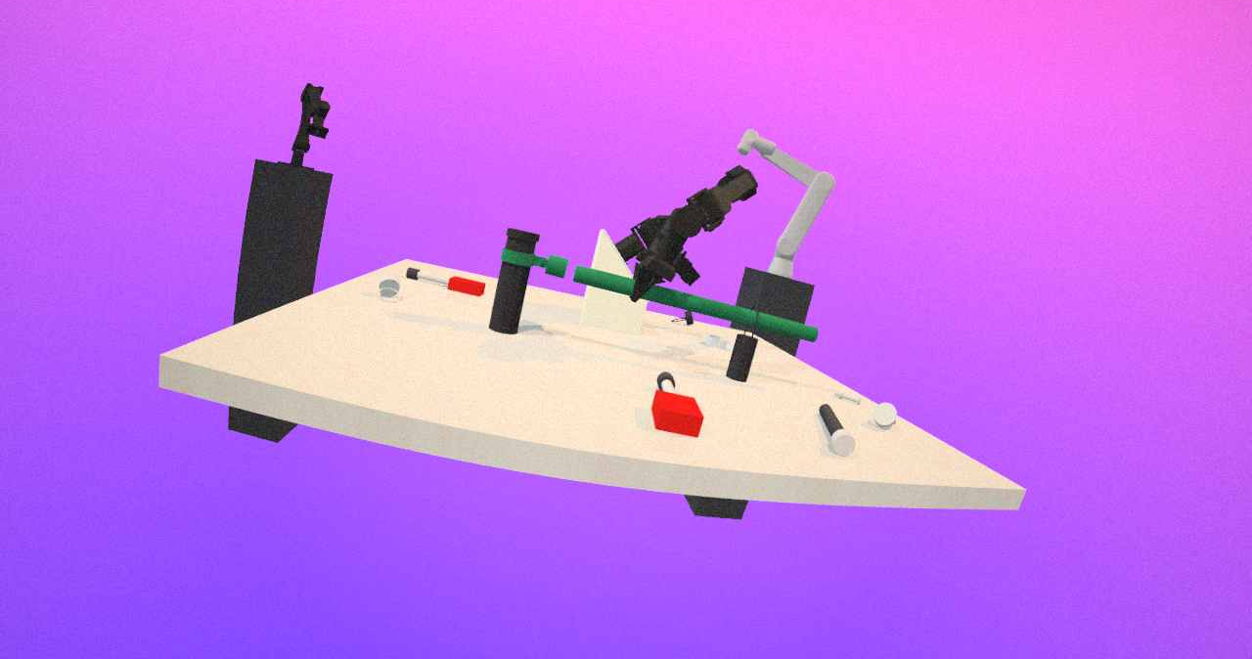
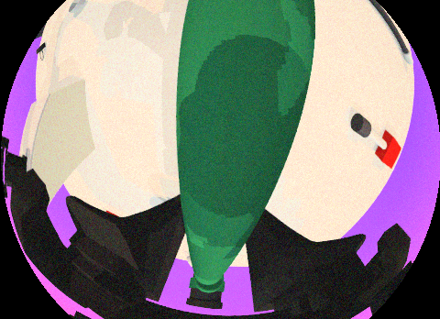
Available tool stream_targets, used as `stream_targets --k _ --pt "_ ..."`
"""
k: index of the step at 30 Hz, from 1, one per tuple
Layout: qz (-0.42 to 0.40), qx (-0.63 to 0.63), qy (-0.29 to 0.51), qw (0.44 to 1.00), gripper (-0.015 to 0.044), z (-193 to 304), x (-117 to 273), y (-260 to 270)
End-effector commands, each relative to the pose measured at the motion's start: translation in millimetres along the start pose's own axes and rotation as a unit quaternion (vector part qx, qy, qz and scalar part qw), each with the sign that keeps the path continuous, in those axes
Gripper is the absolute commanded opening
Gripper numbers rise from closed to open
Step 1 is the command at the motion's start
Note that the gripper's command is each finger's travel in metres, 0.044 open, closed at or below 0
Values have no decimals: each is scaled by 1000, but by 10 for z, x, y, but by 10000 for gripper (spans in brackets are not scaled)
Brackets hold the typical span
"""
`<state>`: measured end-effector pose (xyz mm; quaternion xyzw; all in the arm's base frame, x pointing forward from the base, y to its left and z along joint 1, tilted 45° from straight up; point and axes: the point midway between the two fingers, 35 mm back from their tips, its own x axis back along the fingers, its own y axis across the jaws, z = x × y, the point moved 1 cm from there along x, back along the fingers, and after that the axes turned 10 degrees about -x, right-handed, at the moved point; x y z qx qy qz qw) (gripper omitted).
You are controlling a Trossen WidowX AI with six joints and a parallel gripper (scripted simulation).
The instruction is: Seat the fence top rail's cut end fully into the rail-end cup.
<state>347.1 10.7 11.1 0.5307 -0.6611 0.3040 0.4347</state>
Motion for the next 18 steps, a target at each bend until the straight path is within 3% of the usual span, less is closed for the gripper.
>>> stream_targets --k 1,18 --pt "4 -2 2 1000 0 46 37 -28" --pt "2 0 1 1000 0 146 23 -51"
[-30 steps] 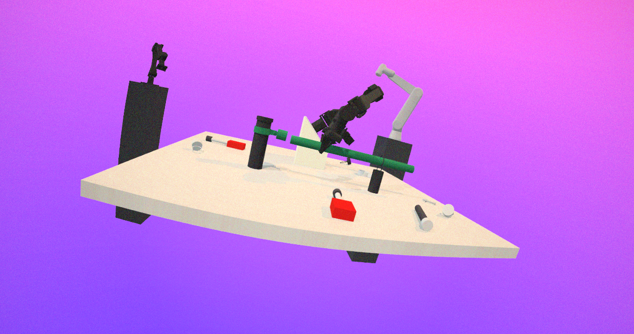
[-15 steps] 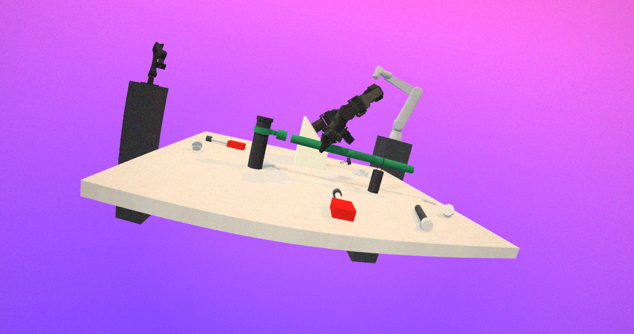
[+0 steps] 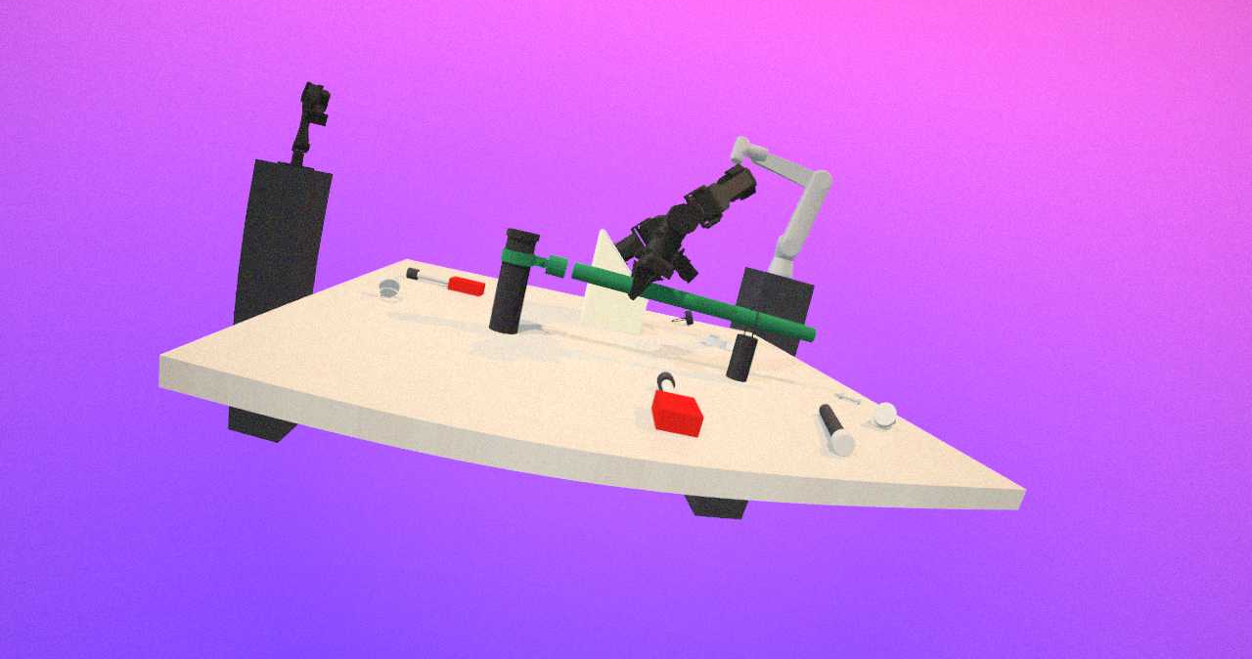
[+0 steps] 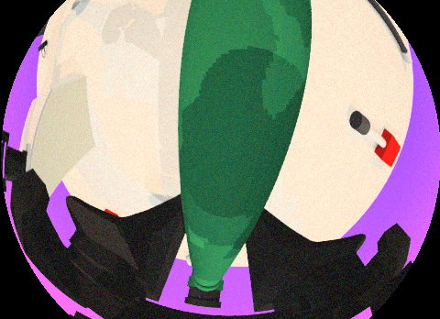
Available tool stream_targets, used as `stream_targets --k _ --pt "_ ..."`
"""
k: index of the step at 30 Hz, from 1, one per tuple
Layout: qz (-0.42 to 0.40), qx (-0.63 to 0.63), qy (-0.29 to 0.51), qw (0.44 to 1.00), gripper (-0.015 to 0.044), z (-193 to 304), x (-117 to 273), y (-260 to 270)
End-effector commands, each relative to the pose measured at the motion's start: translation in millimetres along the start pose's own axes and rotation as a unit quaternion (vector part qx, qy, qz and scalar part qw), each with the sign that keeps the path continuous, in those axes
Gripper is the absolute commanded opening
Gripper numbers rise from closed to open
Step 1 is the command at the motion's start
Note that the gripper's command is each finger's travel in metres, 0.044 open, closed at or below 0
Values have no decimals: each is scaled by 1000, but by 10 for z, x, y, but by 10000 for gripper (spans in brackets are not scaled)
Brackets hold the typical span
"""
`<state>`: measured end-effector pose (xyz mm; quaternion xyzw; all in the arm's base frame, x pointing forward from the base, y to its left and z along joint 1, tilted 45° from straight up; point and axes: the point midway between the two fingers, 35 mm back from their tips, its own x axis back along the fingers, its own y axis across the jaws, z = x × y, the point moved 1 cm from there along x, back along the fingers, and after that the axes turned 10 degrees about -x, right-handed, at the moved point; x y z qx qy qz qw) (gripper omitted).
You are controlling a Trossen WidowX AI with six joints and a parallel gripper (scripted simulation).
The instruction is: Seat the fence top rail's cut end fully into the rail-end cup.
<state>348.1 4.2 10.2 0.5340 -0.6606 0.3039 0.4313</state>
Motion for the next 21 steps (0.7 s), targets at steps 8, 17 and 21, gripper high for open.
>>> stream_targets --k 8,17,21 --pt "1 -1 2 1000 0 195 -56 -35" --pt "1 0 2 1000 0 198 -57 -36" --pt "1 0 2 1000 0 198 -57 -36"
